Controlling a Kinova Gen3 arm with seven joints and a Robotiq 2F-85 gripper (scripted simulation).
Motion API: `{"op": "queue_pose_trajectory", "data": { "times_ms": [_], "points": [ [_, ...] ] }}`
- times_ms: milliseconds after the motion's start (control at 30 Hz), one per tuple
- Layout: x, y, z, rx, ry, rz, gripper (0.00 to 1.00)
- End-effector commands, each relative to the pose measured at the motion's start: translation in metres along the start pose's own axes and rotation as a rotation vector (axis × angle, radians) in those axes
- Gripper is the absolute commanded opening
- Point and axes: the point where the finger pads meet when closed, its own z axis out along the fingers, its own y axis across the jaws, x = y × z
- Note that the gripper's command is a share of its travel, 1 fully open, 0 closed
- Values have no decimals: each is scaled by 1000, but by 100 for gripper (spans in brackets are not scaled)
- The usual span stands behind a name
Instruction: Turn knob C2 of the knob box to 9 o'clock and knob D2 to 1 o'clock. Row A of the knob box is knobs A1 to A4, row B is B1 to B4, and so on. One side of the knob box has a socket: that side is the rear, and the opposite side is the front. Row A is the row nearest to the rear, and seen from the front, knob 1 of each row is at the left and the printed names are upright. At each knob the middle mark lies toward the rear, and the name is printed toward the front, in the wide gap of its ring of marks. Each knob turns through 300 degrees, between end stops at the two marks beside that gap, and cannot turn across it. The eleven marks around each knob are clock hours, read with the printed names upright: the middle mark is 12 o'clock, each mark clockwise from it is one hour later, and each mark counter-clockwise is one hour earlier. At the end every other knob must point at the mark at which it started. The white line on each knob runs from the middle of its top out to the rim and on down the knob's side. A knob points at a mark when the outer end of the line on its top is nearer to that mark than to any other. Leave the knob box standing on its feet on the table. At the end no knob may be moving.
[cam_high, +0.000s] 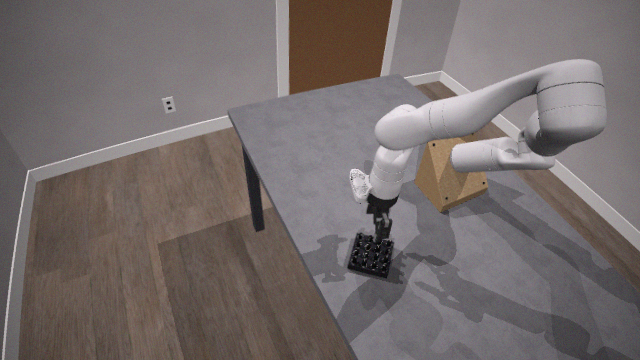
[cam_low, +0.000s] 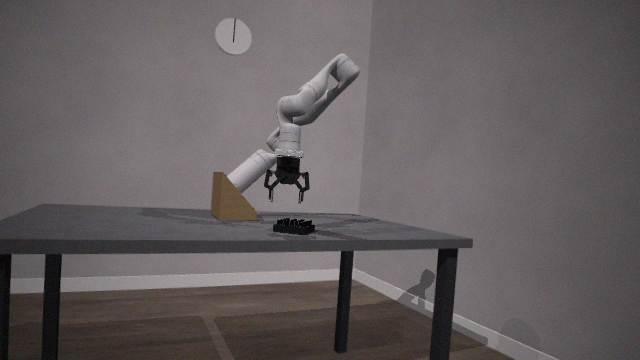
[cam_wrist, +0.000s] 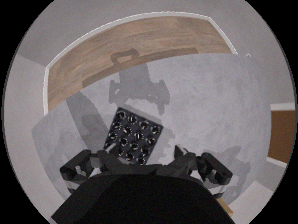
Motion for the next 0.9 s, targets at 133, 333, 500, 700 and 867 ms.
{"op": "queue_pose_trajectory", "data": {
  "times_ms": [133, 333, 500, 700, 867],
  "points": [
    [4, -10, 0, -6, -4, 109, 100],
    [9, -19, -2, -6, -4, 275, 100],
    [12, -26, -4, -6, -4, 394, 100],
    [13, -30, -5, -5, -4, 473, 100],
    [15, -35, -6, -5, -5, 551, 100]
  ]
}}
